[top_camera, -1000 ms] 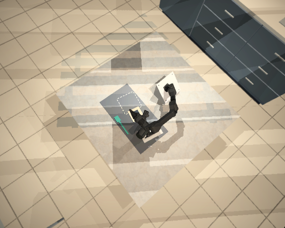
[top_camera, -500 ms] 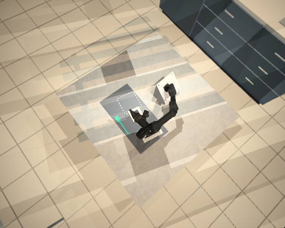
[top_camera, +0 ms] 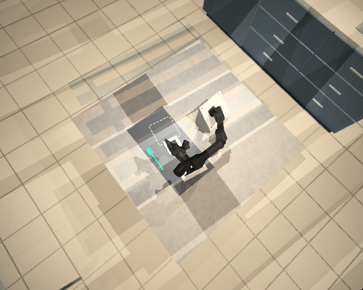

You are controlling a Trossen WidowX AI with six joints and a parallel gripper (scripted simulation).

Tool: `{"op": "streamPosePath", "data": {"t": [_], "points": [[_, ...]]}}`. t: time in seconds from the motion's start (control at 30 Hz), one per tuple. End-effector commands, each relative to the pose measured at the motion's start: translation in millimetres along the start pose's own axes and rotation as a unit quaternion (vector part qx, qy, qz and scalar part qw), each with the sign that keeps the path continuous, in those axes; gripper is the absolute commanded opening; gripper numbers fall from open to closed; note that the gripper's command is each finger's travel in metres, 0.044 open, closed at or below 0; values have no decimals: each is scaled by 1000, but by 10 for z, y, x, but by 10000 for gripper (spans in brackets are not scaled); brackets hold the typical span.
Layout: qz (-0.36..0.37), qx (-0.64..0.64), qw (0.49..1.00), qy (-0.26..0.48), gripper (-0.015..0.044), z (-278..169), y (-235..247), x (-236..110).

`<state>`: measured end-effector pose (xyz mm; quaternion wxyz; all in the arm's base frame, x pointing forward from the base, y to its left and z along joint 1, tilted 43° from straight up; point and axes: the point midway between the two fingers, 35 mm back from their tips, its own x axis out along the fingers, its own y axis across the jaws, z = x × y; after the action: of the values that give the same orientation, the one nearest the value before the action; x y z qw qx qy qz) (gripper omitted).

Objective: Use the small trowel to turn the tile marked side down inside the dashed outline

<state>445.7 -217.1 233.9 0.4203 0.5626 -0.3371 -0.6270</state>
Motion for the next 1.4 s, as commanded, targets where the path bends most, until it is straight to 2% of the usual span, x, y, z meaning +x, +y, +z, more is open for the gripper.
{"op": "streamPosePath", "data": {"t": [0.0, 0.23, 0.77, 1.37], "points": [[0, 0, 1000, 0, 100, 0, 0, 0], [-40, -62, 997, 27, 270, -56, -154, -38], [-155, -272, 937, 153, 270, -210, -702, -282], [-224, -466, 789, 332, 270, -279, -1264, -734]]}}
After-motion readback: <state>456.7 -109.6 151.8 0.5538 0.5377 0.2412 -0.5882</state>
